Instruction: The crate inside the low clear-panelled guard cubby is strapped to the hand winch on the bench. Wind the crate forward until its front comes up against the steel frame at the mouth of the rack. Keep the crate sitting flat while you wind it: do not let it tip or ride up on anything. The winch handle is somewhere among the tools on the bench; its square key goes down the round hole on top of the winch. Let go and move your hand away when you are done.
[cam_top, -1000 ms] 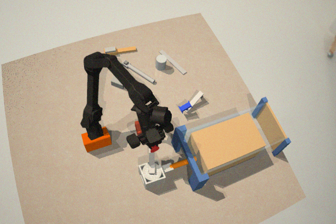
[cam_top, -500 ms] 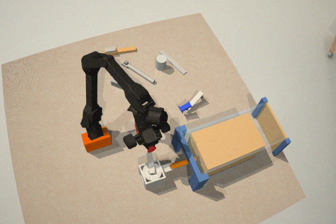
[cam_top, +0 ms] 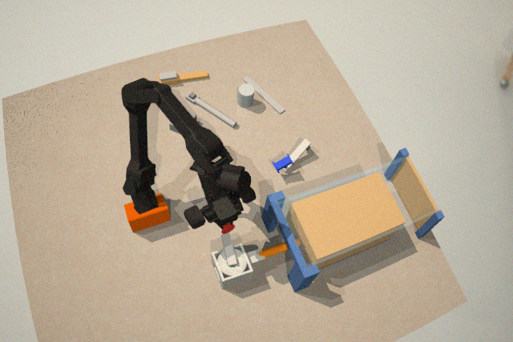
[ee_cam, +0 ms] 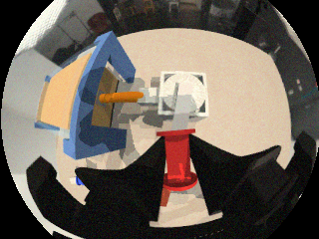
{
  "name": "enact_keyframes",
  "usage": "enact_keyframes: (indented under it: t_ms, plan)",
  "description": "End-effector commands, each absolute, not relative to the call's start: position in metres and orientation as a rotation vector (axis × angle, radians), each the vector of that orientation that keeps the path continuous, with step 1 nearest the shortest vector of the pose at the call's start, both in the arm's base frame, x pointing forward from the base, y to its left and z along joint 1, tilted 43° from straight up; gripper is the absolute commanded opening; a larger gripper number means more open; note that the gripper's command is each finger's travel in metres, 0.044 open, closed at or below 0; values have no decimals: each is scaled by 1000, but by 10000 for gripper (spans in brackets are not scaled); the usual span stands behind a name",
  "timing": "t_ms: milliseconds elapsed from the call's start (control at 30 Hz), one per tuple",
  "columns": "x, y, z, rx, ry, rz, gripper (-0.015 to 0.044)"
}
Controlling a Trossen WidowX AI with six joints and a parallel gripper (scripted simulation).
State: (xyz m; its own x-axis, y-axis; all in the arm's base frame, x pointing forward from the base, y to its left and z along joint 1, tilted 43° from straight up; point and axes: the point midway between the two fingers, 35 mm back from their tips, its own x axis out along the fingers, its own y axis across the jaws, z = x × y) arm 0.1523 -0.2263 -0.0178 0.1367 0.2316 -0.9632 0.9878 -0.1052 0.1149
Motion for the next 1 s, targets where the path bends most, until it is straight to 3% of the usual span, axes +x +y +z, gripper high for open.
enact_keyframes:
  t_ms: [0, 967]
  plan:
    - [129, -212, -27, 1539, 1306, -1091, 0]
    - [100, -214, -33, 1538, 1307, -1094, 0]
